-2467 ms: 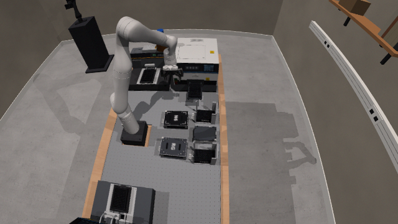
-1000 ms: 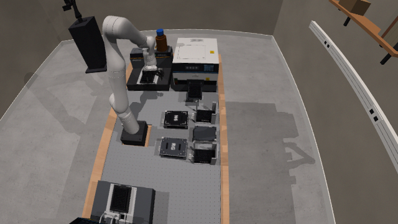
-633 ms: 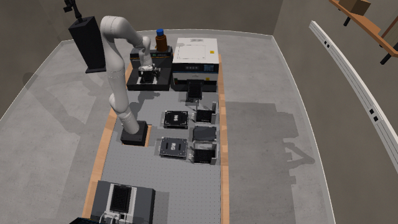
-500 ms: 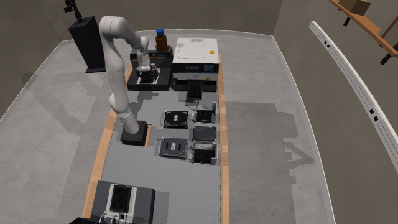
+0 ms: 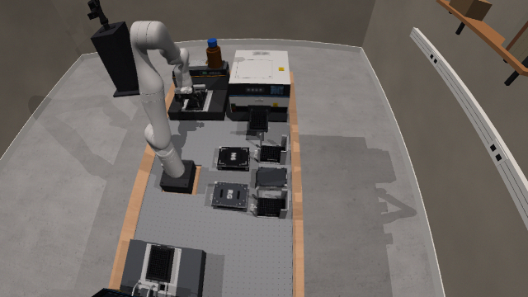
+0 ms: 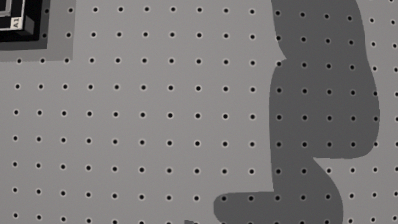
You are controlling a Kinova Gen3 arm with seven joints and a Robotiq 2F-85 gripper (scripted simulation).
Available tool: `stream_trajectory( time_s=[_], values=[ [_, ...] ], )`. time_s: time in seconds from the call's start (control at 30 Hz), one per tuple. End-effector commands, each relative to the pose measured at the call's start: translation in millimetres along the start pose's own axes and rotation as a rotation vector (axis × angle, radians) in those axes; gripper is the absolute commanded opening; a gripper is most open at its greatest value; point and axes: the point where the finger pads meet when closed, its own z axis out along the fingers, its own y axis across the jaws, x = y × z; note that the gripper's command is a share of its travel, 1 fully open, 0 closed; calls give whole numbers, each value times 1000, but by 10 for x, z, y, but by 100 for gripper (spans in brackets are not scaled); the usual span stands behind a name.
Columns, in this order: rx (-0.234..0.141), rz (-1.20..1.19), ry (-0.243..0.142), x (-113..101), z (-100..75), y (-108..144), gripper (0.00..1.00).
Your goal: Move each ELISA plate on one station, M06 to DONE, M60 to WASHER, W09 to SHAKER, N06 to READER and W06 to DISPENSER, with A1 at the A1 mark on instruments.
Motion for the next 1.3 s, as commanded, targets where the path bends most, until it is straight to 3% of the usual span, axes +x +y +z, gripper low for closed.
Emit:
stream_trajectory(
  time_s=[0.0, 0.2, 1.27],
  values=[
    [2, 1, 0, -33, -2, 147, 100],
    [2, 1, 0, -59, -2, 278, 100],
    [2, 3, -1, -1055, -3, 338, 100]
  ],
)
